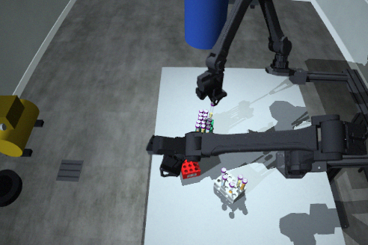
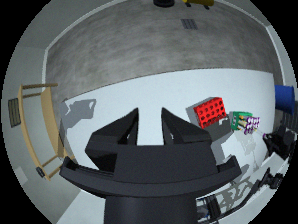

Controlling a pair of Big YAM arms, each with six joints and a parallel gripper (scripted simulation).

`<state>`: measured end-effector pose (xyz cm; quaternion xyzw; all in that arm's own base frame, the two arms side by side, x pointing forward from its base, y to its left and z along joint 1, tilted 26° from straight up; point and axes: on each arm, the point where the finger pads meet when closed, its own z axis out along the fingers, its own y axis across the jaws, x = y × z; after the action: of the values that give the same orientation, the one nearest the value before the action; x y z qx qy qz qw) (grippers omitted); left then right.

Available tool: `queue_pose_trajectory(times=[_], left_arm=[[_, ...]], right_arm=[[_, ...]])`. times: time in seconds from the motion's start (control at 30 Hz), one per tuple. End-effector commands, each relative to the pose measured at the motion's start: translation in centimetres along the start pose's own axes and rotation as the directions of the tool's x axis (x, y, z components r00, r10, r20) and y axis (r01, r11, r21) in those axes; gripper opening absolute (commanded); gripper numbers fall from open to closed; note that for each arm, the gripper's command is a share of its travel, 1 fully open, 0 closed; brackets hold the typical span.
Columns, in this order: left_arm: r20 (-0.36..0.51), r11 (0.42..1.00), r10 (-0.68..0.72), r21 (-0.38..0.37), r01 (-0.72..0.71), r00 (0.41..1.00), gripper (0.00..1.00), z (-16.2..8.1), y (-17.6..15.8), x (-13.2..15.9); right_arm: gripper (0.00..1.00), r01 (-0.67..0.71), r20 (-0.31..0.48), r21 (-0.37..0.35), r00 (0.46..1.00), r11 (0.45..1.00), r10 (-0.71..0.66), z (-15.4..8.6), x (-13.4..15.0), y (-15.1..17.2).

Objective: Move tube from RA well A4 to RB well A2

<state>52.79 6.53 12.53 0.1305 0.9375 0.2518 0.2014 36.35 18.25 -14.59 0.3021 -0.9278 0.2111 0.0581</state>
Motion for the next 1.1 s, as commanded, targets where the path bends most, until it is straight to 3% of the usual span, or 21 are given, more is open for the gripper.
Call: queue_pose_trajectory(times=[0.0, 1.07], left_arm=[[0.031, 1.0, -0.013, -0.011, 0.013, 0.999, 0.3, -0.77, 0.82, -1.52], [0.031, 1.0, -0.013, -0.011, 0.013, 0.999, 0.3, -0.77, 0.82, -1.52]], right_arm=[[0.0, 0.0, -0.014, -0.001, 1.0, 1.0, 0.0, 1.17, 0.34, -0.14], [0.0, -0.002, -0.008, 0.0, 1.0, 1.0, 0.002, 1.97, 0.15, -0.24]])
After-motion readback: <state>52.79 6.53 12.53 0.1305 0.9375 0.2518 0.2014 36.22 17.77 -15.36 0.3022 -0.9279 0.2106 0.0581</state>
